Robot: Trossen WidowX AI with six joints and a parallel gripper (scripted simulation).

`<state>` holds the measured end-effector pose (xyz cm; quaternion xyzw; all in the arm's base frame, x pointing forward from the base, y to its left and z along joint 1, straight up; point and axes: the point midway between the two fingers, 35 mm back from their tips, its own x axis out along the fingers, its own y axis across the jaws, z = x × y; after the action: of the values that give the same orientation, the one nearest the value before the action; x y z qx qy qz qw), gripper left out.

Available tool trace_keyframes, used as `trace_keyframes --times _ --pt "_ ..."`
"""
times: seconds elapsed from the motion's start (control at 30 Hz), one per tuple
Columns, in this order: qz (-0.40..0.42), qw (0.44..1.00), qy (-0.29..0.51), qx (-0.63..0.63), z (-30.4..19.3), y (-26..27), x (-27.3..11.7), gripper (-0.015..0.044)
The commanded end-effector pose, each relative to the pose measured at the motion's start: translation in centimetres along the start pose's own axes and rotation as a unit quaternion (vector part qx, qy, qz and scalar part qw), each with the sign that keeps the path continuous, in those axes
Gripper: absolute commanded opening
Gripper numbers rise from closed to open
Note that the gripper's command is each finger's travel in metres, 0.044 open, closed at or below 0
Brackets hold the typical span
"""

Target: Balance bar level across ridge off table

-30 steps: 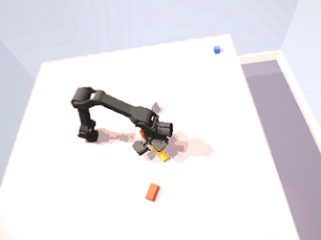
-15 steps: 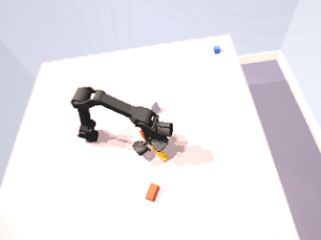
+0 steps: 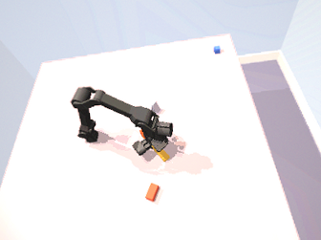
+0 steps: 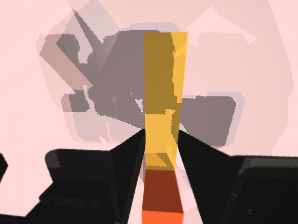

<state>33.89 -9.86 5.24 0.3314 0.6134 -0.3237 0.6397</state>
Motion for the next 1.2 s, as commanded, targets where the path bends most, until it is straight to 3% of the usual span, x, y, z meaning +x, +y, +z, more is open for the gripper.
trace_keyframes --times 0.0,0.07,0.2,1.17 --pt "0.000 1.000 0.000 0.000 0.0 0.0 0.0 0.0117" --pt "0.000 1.000 0.000 0.000 0.0 0.0 0.0 0.0104" --pt "0.000 1.000 0.000 0.000 0.1 0.1 -0.6 0.0000" --pt "-0.002 1.000 0.001 0.002 0.4 0.3 -8.0 0.0000"
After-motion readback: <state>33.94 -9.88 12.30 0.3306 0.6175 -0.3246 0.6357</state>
